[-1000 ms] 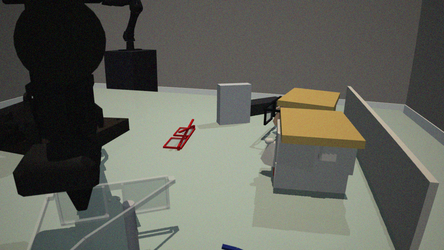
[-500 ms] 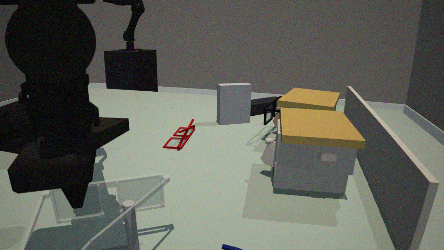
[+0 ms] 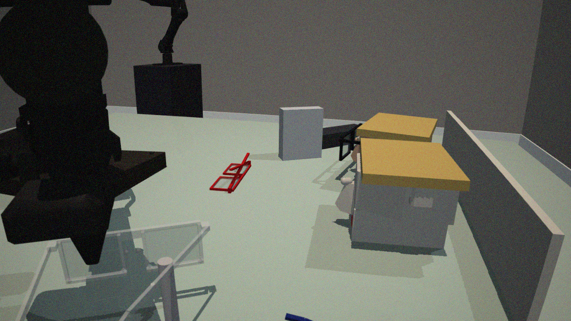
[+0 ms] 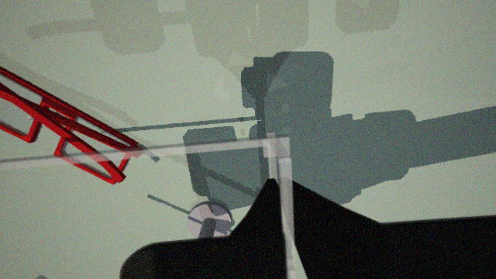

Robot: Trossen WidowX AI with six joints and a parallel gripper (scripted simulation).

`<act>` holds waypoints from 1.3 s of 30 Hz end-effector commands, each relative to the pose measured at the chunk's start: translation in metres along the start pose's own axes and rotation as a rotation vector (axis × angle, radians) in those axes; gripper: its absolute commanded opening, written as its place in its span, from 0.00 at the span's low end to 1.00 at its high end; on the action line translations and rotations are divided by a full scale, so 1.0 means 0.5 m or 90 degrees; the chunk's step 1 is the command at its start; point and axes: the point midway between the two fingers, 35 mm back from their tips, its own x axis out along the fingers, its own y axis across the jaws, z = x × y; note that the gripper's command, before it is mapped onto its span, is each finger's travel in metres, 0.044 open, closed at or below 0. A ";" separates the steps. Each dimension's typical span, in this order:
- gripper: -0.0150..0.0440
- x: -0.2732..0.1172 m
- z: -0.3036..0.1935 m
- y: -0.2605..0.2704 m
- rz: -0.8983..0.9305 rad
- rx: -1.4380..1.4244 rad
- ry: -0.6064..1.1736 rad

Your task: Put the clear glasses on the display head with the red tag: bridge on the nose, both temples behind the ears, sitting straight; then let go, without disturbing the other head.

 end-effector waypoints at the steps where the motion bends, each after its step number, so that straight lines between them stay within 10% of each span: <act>1: 0.25 0.002 0.008 -0.006 -0.002 -0.002 -0.005; 39: 0.25 0.002 0.065 -0.029 -0.002 -0.002 -0.006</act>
